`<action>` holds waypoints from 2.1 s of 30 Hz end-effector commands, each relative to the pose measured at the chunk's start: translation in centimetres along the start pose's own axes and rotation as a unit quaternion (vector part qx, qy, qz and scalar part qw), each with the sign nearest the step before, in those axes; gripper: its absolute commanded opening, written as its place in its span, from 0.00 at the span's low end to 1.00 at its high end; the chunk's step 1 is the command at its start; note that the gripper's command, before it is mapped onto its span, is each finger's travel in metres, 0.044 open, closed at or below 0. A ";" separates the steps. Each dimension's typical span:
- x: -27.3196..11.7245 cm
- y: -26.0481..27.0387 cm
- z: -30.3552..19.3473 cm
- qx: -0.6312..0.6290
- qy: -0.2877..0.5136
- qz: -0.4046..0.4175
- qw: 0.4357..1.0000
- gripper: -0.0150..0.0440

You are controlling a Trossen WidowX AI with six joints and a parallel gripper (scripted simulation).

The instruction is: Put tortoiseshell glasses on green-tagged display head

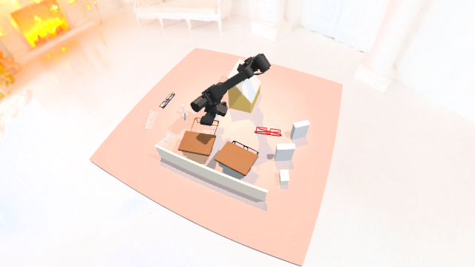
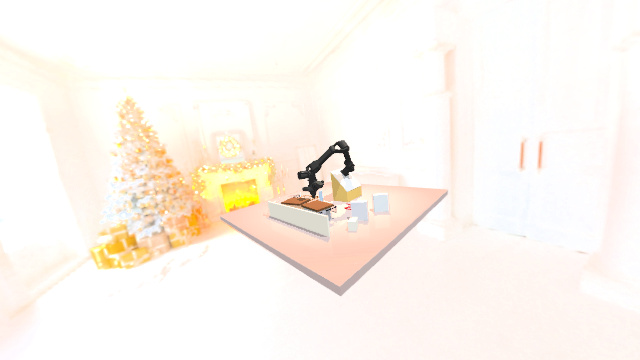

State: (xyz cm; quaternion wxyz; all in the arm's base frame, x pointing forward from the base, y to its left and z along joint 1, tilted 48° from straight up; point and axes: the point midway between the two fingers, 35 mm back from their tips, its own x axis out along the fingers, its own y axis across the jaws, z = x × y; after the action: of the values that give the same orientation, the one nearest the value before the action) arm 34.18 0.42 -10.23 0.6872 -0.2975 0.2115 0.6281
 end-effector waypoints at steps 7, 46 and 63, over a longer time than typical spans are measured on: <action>0.0 -1.5 0.1 -0.003 -0.001 -0.002 1.000 0.25; 0.3 -6.1 0.2 -0.004 -0.001 -0.003 1.000 0.25; 0.4 -7.5 0.2 -0.004 -0.001 -0.003 1.000 0.25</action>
State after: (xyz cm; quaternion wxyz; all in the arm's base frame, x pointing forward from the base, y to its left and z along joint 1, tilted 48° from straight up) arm 41.27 0.56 -9.37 0.6873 -0.3004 0.2084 0.6277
